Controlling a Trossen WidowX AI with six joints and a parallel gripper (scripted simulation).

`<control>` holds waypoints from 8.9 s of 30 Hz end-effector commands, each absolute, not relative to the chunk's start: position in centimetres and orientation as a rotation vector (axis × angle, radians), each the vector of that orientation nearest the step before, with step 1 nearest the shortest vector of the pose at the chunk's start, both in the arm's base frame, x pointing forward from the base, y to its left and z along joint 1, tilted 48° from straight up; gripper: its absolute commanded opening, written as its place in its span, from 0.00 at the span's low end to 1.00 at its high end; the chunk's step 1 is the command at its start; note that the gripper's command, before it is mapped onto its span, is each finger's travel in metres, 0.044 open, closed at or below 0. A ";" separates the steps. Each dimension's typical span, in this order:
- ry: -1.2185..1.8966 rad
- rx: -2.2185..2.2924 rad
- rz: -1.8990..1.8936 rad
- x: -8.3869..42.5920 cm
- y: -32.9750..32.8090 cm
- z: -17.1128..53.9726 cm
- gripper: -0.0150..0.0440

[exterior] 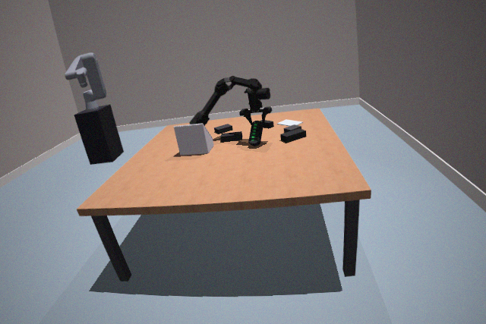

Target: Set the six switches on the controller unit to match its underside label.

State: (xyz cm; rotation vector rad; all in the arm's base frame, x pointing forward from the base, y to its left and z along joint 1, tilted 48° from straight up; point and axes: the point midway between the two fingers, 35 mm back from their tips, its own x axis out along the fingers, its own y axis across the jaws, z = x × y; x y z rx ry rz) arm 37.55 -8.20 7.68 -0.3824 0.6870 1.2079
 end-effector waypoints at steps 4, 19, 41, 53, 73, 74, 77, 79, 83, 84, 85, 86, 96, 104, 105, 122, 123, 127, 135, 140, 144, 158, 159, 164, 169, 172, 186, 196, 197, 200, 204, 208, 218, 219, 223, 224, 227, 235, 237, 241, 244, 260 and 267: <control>0.707 -0.373 1.225 37.5 -7.3 6.8 0.83; 0.706 -0.372 1.225 37.9 -6.2 6.9 0.83; 0.705 -0.372 1.225 38.4 -4.6 6.8 0.83; 0.705 -0.371 1.226 38.7 -3.7 6.6 0.83; 0.704 -0.371 1.226 39.1 -2.3 6.2 0.83; 0.704 -0.371 1.226 39.1 -2.2 6.2 0.83; 0.703 -0.371 1.226 39.2 -2.0 6.1 0.83; 0.703 -0.371 1.226 39.2 -1.9 6.1 0.83; 0.703 -0.371 1.226 39.3 -1.6 6.0 0.83; 0.703 -0.371 1.226 39.3 -1.5 6.0 0.83; 0.703 -0.371 1.226 39.3 -1.5 5.9 0.83; 0.703 -0.371 1.226 39.3 -1.4 5.9 0.83; 0.703 -0.370 1.226 39.5 -0.7 5.6 0.83; 0.702 -0.371 1.226 39.6 -0.4 5.4 0.83; 0.701 -0.371 1.226 39.6 -0.4 5.4 0.83; 0.691 -0.377 1.228 39.8 -0.4 5.6 1.00; 0.692 -0.377 1.227 39.7 -0.7 5.5 1.00; 0.696 -0.379 1.227 37.8 -6.0 4.1 1.00; 0.694 -0.377 1.228 37.3 -7.0 3.8 1.00; 0.694 -0.377 1.228 37.3 -7.0 3.8 1.00; 0.694 -0.377 1.228 37.3 -7.0 3.8 1.00; 0.731 -0.344 1.209 35.0 -11.8 1.2 1.00; 0.731 -0.344 1.209 35.1 -11.7 1.0 1.00; 0.732 -0.345 1.209 35.3 -11.2 0.5 1.00; 0.732 -0.345 1.209 35.4 -10.6 -0.1 1.00; 0.731 -0.345 1.209 35.5 -10.2 -0.4 1.00; 0.730 -0.344 1.209 35.9 -8.5 -1.9 1.00; 0.729 -0.343 1.210 36.0 -7.6 -2.7 0.96; 0.729 -0.343 1.210 36.0 -7.6 -2.7 0.91; 0.729 -0.343 1.210 36.0 -7.6 -2.7 0.81; 0.729 -0.343 1.210 36.0 -7.6 -2.7 0.77; 0.729 -0.343 1.210 36.0 -7.6 -2.7 0.72; 0.729 -0.343 1.210 35.8 -7.6 -2.7 0.44; 0.729 -0.343 1.210 35.7 -7.6 -2.7 0.40; 0.729 -0.343 1.210 35.4 -7.5 -2.6 0.25; 0.729 -0.343 1.210 35.3 -7.4 -2.6 0.25; 0.729 -0.342 1.210 35.1 -7.4 -2.6 0.25; 0.729 -0.342 1.210 34.3 -7.1 -2.6 0.25; 0.730 -0.342 1.210 34.1 -7.1 -2.6 0.25; 0.730 -0.342 1.210 33.7 -7.0 -2.5 0.25; 0.730 -0.342 1.210 33.5 -6.9 -2.5 0.25; 0.725 -0.345 1.204 33.7 -7.0 -2.5 0.79; 0.732 -0.343 1.210 32.9 -10.6 0.8 1.00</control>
